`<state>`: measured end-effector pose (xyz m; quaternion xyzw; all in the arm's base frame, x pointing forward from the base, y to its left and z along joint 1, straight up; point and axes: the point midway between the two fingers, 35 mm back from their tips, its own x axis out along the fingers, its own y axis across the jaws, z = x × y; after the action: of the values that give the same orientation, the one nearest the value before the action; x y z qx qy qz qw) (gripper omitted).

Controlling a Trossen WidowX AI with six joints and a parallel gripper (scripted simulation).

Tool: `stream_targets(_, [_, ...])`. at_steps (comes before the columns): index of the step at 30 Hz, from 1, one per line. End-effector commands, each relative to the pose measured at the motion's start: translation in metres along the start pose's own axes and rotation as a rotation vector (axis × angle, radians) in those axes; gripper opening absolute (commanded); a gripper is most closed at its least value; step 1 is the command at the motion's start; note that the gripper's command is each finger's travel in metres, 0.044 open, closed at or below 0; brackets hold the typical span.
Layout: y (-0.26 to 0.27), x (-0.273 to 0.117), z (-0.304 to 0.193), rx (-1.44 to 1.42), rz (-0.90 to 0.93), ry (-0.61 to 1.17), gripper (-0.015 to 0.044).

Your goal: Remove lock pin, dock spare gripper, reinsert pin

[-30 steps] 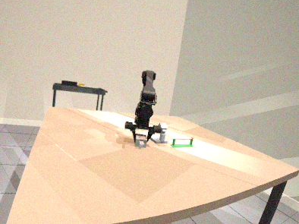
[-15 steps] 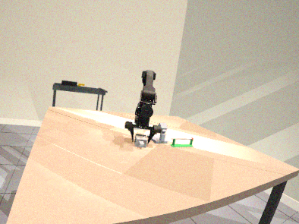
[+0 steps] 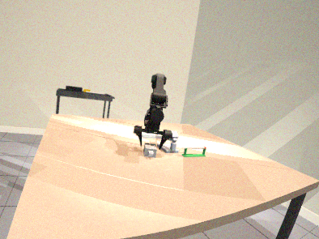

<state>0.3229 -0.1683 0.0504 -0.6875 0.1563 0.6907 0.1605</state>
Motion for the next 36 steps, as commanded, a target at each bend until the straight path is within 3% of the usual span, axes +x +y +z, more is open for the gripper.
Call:
stream_targets(1, [0.000,-0.010,0.000,0.000,0.000,0.004,0.0440])
stream_targets(36, [0.000,-0.041,0.007,0.000,-0.001,-0.036,0.0440])
